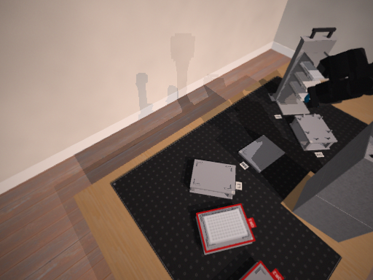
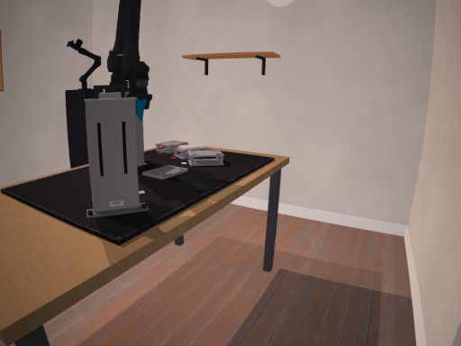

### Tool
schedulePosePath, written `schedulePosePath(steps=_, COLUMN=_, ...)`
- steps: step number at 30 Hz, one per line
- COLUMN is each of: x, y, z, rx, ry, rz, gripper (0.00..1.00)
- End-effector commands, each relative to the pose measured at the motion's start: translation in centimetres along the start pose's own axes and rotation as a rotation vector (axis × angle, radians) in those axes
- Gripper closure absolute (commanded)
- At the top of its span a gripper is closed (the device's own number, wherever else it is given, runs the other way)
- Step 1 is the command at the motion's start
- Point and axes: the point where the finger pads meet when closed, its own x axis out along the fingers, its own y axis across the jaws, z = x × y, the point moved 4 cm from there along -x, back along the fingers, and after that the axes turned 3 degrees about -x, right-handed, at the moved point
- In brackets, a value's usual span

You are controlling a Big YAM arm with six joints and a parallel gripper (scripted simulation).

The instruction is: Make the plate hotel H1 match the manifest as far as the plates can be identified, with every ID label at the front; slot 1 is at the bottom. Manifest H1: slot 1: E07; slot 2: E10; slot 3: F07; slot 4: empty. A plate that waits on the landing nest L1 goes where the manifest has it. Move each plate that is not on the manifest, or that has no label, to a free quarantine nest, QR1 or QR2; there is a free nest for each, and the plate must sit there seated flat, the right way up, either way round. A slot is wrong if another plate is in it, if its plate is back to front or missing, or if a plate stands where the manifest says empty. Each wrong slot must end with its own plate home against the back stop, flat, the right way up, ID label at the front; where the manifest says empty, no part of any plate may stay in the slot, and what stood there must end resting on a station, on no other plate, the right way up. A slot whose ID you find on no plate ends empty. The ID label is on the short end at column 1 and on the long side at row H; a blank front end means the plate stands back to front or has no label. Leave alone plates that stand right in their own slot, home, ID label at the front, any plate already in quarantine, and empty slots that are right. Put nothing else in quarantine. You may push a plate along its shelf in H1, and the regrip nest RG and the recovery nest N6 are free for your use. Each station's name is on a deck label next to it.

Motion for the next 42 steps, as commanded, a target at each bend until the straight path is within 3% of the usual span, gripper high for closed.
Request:
schedulePosePath(steps=1, x=-0.2, y=0.5, z=-0.1, rx=0.05, ry=-0.046, rz=0.0, gripper=1.0)
schedulePosePath(steps=6, x=-0.3, y=-0.6, z=-0.6, rx=0.11, ry=-0.095, rz=-0.031, gripper=1.0)
schedulePosePath(steps=8, x=-0.3, y=-1.3, z=-0.6, rx=0.088, ry=-0.094, rz=-0.032, gripper=1.0)
schedulePosePath(steps=11, x=-0.3, y=-2.3, z=0.5, rx=0.092, ry=-0.13, rz=-0.032, gripper=1.0)
schedulePosePath(steps=14, x=-0.2, y=-2.7, z=0.6, rx=0.091, ry=-0.131, rz=-0.033, gripper=1.0)
schedulePosePath(steps=15, x=-0.1, y=-2.9, z=-0.4, rx=0.088, ry=-0.095, rz=-0.032, gripper=1.0)
schedulePosePath(steps=27, x=0.4, y=-7.1, z=0.3, rx=0.086, ry=-0.119, rz=-0.036, gripper=1.0)
schedulePosePath(steps=42, x=0.1, y=-11.4, z=-0.7, rx=0.083, ry=-0.113, rz=-0.038, gripper=1.0)
